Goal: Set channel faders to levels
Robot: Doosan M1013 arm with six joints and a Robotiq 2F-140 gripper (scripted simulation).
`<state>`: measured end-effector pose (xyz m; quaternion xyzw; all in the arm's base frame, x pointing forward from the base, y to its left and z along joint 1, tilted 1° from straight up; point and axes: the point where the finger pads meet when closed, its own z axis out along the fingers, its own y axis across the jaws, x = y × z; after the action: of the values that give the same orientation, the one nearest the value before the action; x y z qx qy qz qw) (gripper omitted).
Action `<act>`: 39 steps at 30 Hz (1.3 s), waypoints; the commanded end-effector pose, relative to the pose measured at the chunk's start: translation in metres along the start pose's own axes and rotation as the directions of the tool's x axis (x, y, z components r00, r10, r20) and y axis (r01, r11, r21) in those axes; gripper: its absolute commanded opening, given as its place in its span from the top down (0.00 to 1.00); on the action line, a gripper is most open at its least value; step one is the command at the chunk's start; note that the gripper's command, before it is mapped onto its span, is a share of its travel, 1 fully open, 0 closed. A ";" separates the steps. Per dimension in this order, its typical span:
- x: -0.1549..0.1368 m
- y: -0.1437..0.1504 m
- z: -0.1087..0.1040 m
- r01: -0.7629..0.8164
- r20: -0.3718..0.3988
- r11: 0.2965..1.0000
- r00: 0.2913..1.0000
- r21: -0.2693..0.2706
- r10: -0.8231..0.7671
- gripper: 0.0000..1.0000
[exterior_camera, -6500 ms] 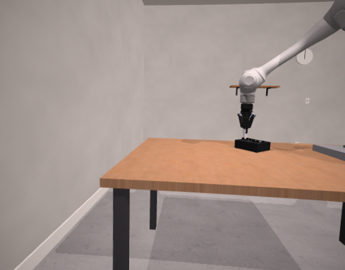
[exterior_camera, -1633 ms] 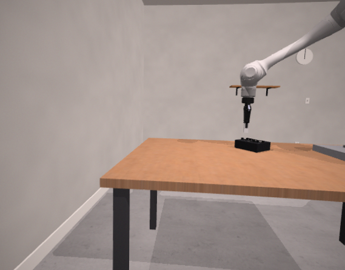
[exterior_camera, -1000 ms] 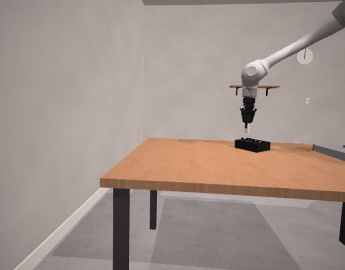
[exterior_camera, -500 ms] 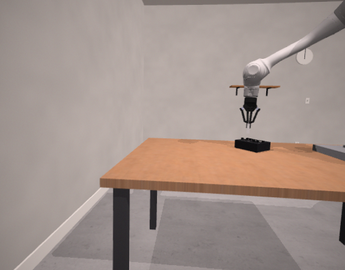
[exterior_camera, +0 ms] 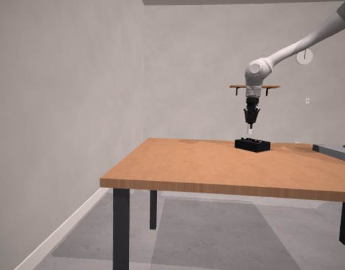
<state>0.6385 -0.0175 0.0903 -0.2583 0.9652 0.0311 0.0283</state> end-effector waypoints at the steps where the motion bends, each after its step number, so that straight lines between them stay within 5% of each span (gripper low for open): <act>1: -0.001 0.006 0.000 -0.275 -0.003 0.961 0.962 0.021 0.275 1.00; 7: -0.001 0.011 0.001 -0.491 0.012 0.871 0.871 0.012 0.491 1.00; 8: -0.001 0.012 0.001 -0.631 0.019 0.776 0.776 0.005 0.631 1.00; 13: -0.002 0.019 0.002 -0.808 0.027 0.588 0.588 -0.014 0.808 1.00; 21: -0.003 0.029 0.003 -0.986 0.021 0.158 0.157 -0.055 0.987 1.00; 22: -0.003 0.030 0.003 -0.993 0.018 0.099 0.098 -0.061 0.995 1.00; 24: -0.003 0.030 0.003 -0.993 0.018 0.099 0.098 -0.061 0.995 1.00; 25: -0.003 0.031 0.003 -0.995 0.008 -0.071 -0.072 -0.072 0.997 1.00; 39: -0.004 0.045 0.004 -0.644 -0.083 -0.759 -0.754 -0.102 0.651 1.00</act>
<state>0.6206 0.0207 0.0884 0.7446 0.6584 0.1095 -0.0049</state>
